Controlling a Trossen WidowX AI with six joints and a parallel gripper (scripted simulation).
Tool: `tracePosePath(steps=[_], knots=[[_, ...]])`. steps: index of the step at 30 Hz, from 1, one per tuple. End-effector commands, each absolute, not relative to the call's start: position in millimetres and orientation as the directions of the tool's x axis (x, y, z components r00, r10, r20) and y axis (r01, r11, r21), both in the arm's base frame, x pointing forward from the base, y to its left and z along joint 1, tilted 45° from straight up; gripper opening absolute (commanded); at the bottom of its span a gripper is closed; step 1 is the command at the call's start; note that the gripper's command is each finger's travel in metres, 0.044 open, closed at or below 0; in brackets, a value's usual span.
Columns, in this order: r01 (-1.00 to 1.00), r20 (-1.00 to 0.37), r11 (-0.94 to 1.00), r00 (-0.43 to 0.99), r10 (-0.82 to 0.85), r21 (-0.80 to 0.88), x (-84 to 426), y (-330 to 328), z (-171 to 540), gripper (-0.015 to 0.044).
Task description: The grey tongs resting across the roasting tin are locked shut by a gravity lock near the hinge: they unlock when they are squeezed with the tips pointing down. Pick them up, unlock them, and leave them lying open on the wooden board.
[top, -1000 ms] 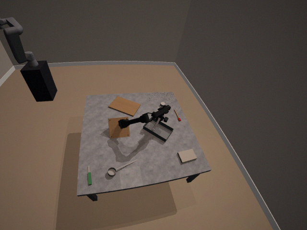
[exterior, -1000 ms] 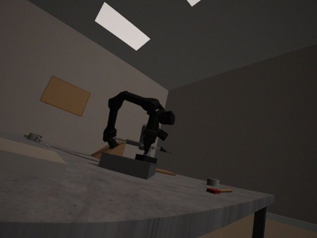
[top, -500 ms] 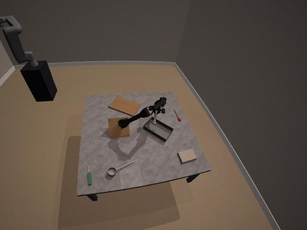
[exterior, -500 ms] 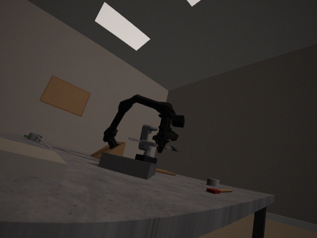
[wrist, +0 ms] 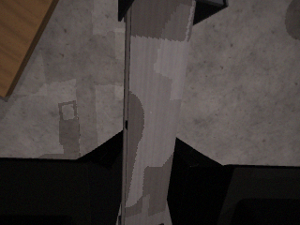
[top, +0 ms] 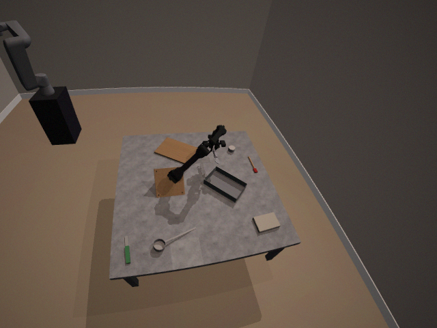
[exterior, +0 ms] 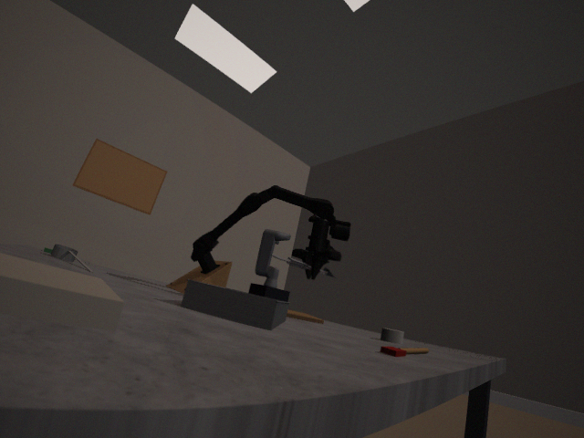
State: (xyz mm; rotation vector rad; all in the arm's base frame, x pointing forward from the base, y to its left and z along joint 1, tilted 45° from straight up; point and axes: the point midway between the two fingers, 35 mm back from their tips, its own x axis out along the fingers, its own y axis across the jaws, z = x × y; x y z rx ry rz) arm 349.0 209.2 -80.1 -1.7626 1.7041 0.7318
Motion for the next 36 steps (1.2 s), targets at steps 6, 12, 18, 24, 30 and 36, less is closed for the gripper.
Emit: tracePosePath(steps=[6, 12, 18, 24, 30, 36], knots=[[-0.986, -0.724, -0.148, 0.045, -0.688, 0.08, 311.2, 253.2, -105.5, -0.015], [-0.985, -0.724, -0.15, 0.045, -0.689, 0.082, 310.4, 253.9, -106.1, -0.015], [-0.978, -0.728, -0.181, 0.046, -0.684, 0.109, 299.9, 262.4, -111.1, -0.015], [-0.936, -0.741, -0.288, 0.047, -0.669, 0.201, 260.5, 289.5, -128.7, -0.015], [-0.871, -0.751, -0.394, 0.046, -0.659, 0.293, 216.4, 312.2, -146.4, -0.015], [-0.794, -0.756, -0.481, 0.041, -0.653, 0.373, 172.1, 327.8, -162.8, -0.015]])
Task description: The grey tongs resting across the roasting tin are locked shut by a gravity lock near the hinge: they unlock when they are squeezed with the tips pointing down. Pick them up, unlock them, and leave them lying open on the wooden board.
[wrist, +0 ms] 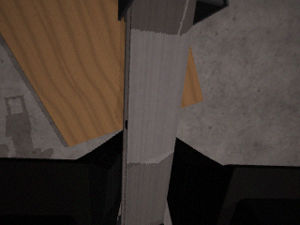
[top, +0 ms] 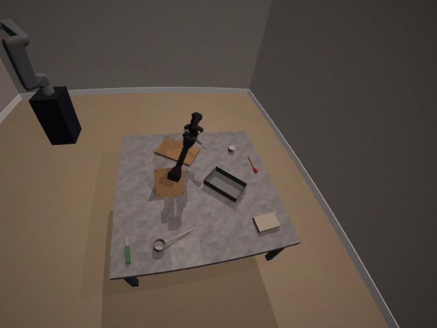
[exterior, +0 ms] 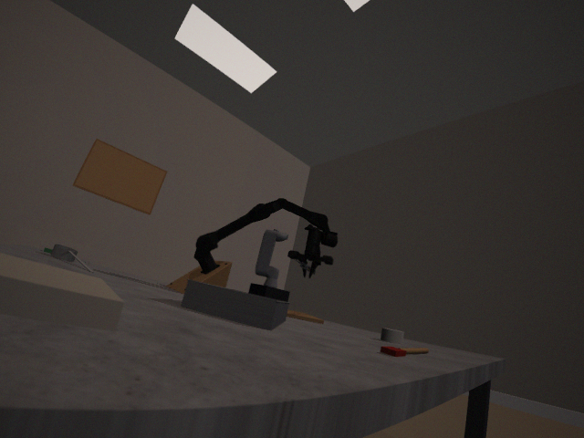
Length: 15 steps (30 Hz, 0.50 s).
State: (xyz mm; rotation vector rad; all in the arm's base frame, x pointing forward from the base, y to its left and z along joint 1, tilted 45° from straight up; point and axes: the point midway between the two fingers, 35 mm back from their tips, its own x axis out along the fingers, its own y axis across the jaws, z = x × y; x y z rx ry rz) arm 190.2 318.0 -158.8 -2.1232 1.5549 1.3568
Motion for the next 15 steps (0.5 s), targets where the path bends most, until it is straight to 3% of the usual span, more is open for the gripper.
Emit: tracePosePath(steps=[1, 15], knots=[[-0.779, -0.757, -0.495, 0.04, -0.653, 0.386, 164.7, 329.9, -165.4, -0.015], [-0.538, -0.751, -0.646, 0.036, -0.659, 0.541, 64.5, 342.4, -198.0, -0.015]])
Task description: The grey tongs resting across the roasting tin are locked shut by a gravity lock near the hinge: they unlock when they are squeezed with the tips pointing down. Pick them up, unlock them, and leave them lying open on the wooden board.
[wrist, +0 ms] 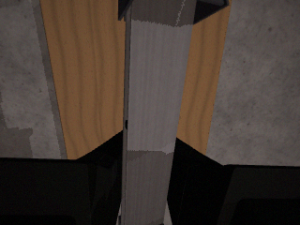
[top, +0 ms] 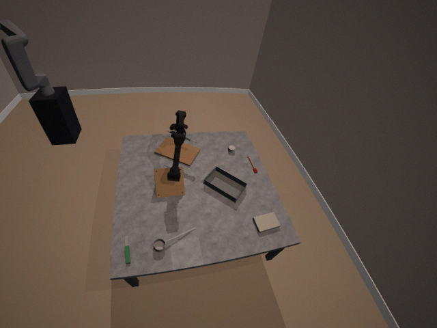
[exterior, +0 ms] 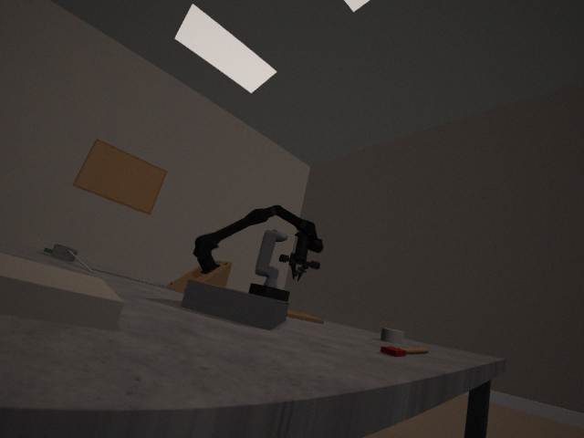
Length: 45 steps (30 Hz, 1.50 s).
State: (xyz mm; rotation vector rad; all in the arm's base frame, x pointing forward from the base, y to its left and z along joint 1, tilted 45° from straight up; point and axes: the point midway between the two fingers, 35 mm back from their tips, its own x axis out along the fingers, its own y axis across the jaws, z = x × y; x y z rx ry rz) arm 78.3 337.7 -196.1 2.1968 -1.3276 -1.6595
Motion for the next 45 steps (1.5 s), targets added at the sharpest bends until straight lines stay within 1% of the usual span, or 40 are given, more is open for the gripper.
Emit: tracePosePath(steps=[1, 6, 9, 14, 19, 25, 32, 39, 45], knots=[[-0.534, -0.751, -0.648, 0.036, -0.659, 0.543, 63.3, 342.4, -198.3, -0.015], [-0.535, -0.752, -0.646, 0.03, -0.658, 0.544, 63.3, 342.3, -198.4, -0.015], [-0.538, -0.763, -0.635, -0.022, -0.646, 0.554, 63.4, 341.9, -198.9, -0.015], [-0.541, -0.787, -0.607, -0.189, -0.587, 0.582, 64.1, 342.0, -198.7, -0.015], [-0.537, -0.795, -0.589, -0.354, -0.492, 0.604, 65.7, 344.5, -195.6, -0.015], [-0.53, -0.779, -0.585, -0.525, -0.342, 0.614, 69.6, 349.6, -187.8, -0.015], [-0.527, -0.724, -0.598, -0.677, -0.134, 0.604, 78.2, 356.8, -172.9, -0.015], [-0.538, -0.632, -0.624, -0.77, 0.09, 0.567, 91.2, 363.1, -152.4, -0.015], [-0.54, -0.621, -0.627, -0.776, 0.111, 0.562, 92.8, 363.5, -150.1, -0.015]])
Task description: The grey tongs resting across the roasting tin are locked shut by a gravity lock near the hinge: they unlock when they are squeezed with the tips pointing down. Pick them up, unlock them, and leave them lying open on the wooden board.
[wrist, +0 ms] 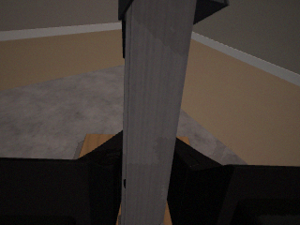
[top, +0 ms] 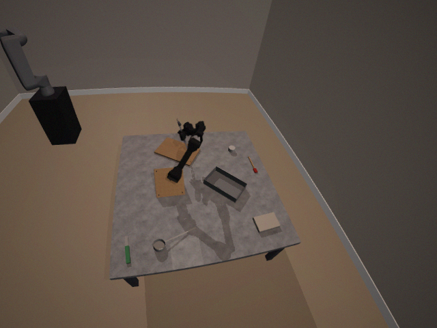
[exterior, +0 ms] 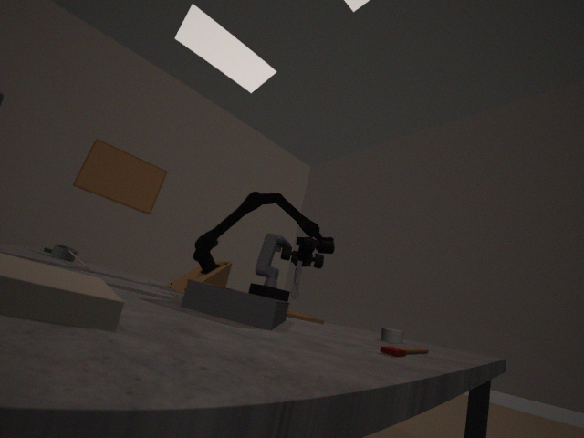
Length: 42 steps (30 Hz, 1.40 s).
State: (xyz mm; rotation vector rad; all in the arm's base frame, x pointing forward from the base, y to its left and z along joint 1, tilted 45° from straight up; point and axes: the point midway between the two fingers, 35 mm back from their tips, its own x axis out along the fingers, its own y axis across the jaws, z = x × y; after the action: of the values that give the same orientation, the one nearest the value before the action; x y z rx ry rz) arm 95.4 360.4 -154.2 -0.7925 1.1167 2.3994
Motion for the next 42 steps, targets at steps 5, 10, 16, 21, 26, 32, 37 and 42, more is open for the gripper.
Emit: tracePosePath(steps=[5, 10, 16, 21, 26, 32, 37, 42], knots=[[-0.54, -0.621, -0.627, -0.776, 0.111, 0.562, 92.8, 363.5, -150.1, -0.015], [-0.54, -0.621, -0.627, -0.776, 0.111, 0.562, 92.8, 363.5, -150.1, -0.015], [-0.54, -0.621, -0.627, -0.776, 0.111, 0.562, 92.8, 363.5, -150.1, -0.015], [-0.54, -0.621, -0.627, -0.776, 0.111, 0.562, 92.8, 363.5, -150.1, -0.015], [-0.54, -0.621, -0.627, -0.776, 0.111, 0.562, 92.8, 363.5, -150.1, -0.015], [-0.54, -0.621, -0.627, -0.776, 0.111, 0.562, 92.8, 363.5, -150.1, -0.015], [-0.534, -0.654, -0.619, -0.756, 0.043, 0.576, 88.1, 362.0, -157.1, -0.015], [-0.527, -0.711, -0.605, -0.697, -0.094, 0.597, 79.9, 358.3, -169.7, -0.015]])
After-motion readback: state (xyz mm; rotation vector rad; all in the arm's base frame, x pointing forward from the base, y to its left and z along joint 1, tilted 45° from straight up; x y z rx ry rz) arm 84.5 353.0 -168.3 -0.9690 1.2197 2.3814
